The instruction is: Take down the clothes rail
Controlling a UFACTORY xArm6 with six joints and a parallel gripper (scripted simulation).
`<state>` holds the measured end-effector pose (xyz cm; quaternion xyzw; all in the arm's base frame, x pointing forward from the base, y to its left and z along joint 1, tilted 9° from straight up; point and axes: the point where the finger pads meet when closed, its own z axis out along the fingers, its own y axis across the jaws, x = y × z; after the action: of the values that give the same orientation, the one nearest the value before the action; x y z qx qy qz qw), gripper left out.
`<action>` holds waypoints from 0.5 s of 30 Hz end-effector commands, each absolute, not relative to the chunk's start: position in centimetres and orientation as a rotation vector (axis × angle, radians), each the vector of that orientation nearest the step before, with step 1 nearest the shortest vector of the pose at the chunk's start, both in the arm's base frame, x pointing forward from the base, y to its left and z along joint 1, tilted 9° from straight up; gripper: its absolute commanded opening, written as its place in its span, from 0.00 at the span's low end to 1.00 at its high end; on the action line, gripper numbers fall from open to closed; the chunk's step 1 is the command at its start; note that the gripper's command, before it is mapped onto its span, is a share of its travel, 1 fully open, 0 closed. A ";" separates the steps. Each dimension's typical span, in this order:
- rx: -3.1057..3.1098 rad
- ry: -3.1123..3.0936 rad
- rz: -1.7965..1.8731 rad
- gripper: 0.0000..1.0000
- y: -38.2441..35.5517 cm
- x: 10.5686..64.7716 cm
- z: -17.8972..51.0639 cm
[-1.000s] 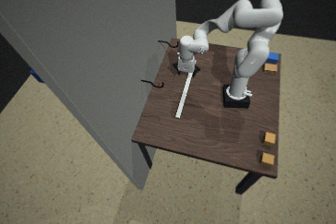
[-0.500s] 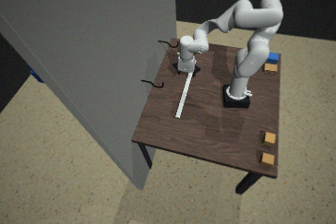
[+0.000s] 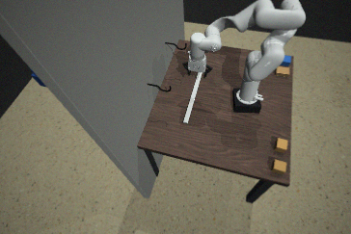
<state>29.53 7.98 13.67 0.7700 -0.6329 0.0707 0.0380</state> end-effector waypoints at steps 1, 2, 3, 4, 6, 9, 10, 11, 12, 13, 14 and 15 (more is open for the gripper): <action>2.364 -1.944 0.220 1.00 8.1 28.9 15.1; 2.364 -1.944 0.220 1.00 8.1 28.8 15.4; 2.364 -1.944 0.220 1.00 8.1 28.6 15.7; 2.364 -1.944 0.220 1.00 8.1 28.5 16.0; 2.364 -1.944 0.220 1.00 8.2 28.3 16.3; 2.364 -1.944 0.220 1.00 8.2 28.0 16.9; 2.364 -1.944 0.220 1.00 8.2 27.8 17.2; 2.364 -1.944 0.220 1.00 8.2 27.7 17.5; 2.364 -1.944 0.220 1.00 8.3 27.5 17.8; 2.364 -1.944 0.220 1.00 8.3 27.4 18.1; 2.364 -1.944 0.220 1.00 8.3 27.2 18.4; 2.364 -1.944 0.220 1.00 8.3 27.1 18.7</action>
<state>27.52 8.21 17.53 0.7700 -0.6329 0.0706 0.0382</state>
